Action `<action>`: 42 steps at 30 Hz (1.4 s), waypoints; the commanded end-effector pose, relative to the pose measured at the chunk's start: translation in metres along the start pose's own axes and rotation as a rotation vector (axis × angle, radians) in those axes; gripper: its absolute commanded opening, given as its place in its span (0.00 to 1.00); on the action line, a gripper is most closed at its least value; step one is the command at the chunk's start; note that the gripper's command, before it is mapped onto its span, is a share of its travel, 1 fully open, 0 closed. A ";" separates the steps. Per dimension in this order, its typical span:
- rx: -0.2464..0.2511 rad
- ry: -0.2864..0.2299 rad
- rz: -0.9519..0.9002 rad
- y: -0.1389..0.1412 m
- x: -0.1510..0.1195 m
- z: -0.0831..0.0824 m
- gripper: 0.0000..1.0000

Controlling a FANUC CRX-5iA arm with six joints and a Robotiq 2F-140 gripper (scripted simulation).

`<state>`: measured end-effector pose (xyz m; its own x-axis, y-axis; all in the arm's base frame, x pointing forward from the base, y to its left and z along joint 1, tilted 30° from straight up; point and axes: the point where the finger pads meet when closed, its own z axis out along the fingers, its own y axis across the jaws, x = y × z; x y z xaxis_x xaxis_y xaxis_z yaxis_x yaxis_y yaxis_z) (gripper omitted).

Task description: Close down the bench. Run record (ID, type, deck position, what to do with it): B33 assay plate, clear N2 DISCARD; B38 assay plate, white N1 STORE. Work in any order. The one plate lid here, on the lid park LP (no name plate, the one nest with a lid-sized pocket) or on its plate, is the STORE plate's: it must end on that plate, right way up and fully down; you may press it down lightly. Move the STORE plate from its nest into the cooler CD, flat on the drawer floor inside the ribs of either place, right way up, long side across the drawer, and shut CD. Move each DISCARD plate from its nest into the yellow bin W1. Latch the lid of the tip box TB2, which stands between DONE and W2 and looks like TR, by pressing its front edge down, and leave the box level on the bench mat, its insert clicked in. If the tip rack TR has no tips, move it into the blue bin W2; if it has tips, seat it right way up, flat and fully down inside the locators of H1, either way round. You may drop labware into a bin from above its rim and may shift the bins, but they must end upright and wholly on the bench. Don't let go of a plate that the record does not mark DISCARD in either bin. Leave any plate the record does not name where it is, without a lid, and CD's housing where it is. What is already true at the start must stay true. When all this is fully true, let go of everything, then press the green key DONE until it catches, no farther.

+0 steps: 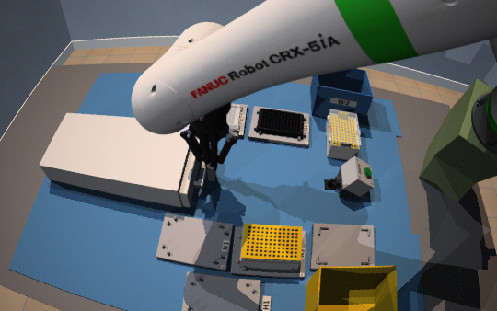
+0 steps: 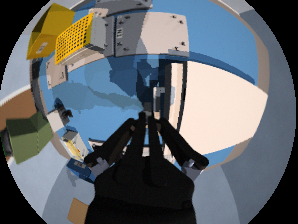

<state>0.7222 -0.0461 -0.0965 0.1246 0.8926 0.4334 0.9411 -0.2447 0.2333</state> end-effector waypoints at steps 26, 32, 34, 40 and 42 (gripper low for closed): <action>-0.004 -0.001 -0.001 -0.022 0.000 -0.001 0.00; -0.004 -0.001 -0.001 -0.030 0.000 -0.001 0.00; -0.004 -0.001 -0.001 -0.033 0.000 -0.001 0.00; -0.004 -0.001 -0.001 -0.038 0.000 -0.001 0.00; -0.004 -0.001 -0.001 -0.041 0.000 -0.001 0.00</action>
<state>0.6867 -0.0369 -0.1050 0.1243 0.8928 0.4330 0.9400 -0.2456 0.2367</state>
